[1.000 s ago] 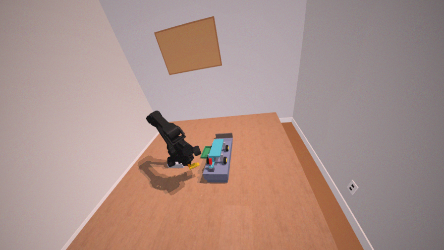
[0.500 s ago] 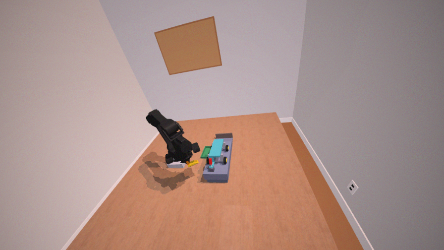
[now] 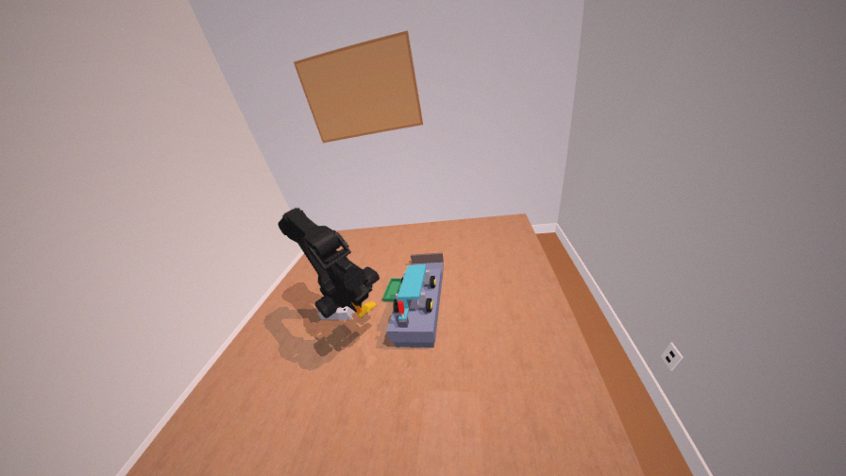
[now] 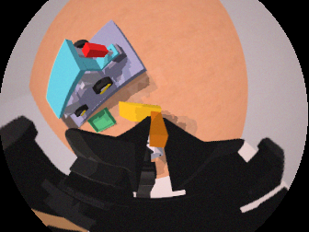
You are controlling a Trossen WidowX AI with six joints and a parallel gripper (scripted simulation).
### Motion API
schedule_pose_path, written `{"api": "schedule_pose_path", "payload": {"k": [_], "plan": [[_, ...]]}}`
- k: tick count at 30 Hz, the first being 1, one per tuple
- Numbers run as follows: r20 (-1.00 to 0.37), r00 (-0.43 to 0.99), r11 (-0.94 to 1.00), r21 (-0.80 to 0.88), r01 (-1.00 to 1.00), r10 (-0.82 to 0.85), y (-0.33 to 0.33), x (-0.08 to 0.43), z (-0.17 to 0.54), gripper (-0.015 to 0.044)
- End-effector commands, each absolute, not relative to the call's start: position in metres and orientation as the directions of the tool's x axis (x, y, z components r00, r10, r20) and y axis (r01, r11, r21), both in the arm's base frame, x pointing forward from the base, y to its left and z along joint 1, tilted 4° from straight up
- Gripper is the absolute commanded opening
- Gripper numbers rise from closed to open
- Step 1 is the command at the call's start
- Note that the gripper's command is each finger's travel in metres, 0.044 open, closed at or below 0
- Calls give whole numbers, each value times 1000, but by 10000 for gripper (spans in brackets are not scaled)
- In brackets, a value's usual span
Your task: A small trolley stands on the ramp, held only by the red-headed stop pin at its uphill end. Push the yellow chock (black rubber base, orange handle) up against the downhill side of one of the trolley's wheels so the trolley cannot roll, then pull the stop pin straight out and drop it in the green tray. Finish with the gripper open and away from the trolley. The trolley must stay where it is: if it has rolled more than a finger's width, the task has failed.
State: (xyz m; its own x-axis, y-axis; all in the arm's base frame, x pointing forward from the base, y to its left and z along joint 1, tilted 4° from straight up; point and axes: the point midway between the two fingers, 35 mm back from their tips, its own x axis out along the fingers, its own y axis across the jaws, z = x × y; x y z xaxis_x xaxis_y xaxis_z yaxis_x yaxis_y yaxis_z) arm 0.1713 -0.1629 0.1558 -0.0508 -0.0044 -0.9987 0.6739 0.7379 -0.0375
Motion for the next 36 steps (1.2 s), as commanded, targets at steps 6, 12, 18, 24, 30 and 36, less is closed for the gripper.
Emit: {"api": "schedule_pose_path", "payload": {"k": [6,12,18,24,30,36], "plan": [[-999,-51,918,-27,396,-8,-164,172,157,0],[-999,-51,980,-18,197,-8,-164,172,157,0],[-999,-51,1000,-7,-11,-8,-164,172,157,0],[-999,-51,994,-2,-110,-8,-164,172,157,0],[-999,-51,956,8,-293,-8,-164,172,157,0],[-999,-51,878,18,-479,-8,-164,172,157,0]]}}
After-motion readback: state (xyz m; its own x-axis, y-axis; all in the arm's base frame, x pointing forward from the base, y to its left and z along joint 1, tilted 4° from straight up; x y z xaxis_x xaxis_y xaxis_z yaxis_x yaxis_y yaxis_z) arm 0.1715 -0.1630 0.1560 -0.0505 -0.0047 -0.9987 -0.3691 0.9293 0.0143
